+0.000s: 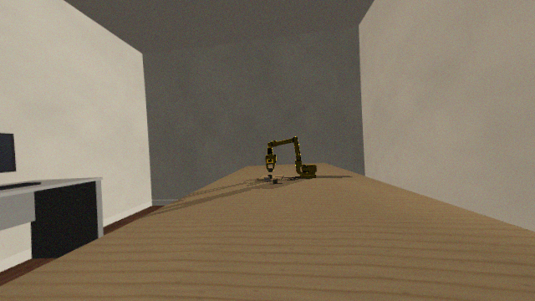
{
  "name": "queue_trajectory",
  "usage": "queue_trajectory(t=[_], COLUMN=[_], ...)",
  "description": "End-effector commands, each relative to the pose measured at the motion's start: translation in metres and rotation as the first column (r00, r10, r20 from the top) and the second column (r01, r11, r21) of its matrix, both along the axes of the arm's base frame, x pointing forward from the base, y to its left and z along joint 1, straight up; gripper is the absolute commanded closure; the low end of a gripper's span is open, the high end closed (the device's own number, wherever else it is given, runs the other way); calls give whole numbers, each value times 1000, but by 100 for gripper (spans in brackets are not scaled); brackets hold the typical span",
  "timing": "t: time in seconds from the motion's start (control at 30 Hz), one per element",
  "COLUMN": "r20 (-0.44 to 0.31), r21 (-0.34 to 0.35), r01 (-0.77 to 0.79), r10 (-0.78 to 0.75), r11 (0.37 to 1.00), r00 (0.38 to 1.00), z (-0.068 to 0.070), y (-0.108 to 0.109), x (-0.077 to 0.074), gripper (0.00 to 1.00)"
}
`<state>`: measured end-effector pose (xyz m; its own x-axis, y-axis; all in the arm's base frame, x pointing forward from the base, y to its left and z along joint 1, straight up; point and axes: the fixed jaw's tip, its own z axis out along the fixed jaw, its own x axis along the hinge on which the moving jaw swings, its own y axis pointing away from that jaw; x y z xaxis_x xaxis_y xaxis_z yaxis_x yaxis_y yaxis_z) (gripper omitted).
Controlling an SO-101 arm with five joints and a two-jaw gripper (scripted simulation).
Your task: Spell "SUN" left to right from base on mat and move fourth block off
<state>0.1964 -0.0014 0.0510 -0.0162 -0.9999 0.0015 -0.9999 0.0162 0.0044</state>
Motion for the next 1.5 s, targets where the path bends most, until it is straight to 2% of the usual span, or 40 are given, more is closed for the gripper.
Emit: queue_trajectory(t=[0.0, 1.47], r20=[77, 77], r21=[1, 1], r01=[-1, -1], r10=[0, 1], r11=[1000, 1000], r00=[997, 997], z=[9, -5], y=[1, 1], x=[8, 8], gripper=[100, 100])
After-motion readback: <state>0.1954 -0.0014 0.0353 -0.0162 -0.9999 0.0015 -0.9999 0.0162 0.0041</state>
